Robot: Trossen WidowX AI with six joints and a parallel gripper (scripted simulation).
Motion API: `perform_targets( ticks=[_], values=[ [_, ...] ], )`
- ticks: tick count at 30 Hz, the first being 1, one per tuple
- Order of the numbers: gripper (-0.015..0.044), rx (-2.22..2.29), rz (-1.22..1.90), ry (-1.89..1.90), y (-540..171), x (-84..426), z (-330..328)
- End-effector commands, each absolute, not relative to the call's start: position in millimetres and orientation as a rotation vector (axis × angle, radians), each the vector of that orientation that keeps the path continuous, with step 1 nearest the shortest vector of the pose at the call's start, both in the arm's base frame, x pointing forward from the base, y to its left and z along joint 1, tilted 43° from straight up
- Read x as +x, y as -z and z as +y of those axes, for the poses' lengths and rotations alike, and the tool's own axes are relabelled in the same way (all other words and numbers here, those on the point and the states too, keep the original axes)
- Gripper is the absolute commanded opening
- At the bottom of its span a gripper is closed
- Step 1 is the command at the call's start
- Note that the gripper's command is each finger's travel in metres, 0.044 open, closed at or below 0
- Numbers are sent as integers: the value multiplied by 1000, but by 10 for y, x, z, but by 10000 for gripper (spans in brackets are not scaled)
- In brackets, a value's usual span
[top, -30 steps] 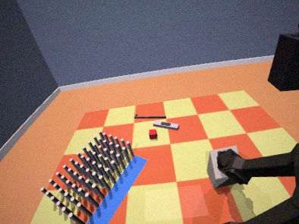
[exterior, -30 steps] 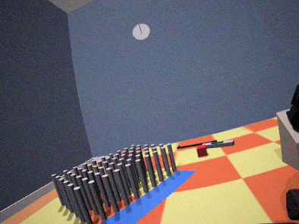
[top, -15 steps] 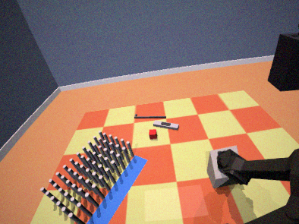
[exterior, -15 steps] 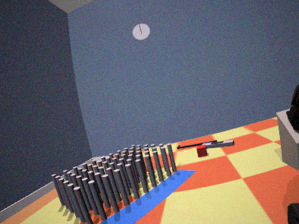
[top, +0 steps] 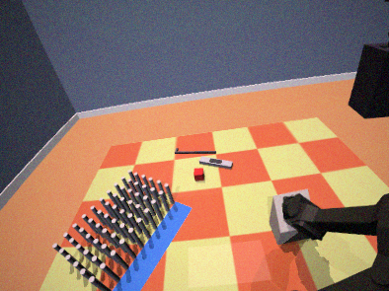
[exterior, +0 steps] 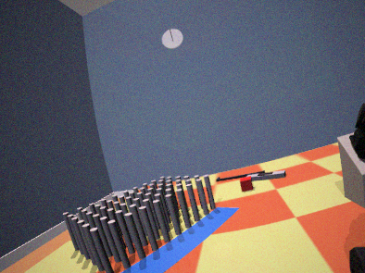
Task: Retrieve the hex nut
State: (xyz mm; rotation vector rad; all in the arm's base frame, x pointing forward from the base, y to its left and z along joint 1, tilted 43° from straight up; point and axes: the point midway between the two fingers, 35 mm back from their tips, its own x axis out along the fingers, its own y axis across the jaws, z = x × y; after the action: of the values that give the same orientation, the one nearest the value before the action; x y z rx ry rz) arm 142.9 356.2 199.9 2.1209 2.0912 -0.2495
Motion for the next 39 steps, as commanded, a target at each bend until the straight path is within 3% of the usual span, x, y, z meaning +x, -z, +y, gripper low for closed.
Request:
perform_targets(
  ticks=[1, 23, 39],
  values=[
    [0, 2121, 2082, 246, -2134, 1525, 3471],
    [0, 2121, 2080, 232, -3197, 1656, 2472],
    [0, 2027, 1893, 1, -3198, 1837, 2369]
  ],
)
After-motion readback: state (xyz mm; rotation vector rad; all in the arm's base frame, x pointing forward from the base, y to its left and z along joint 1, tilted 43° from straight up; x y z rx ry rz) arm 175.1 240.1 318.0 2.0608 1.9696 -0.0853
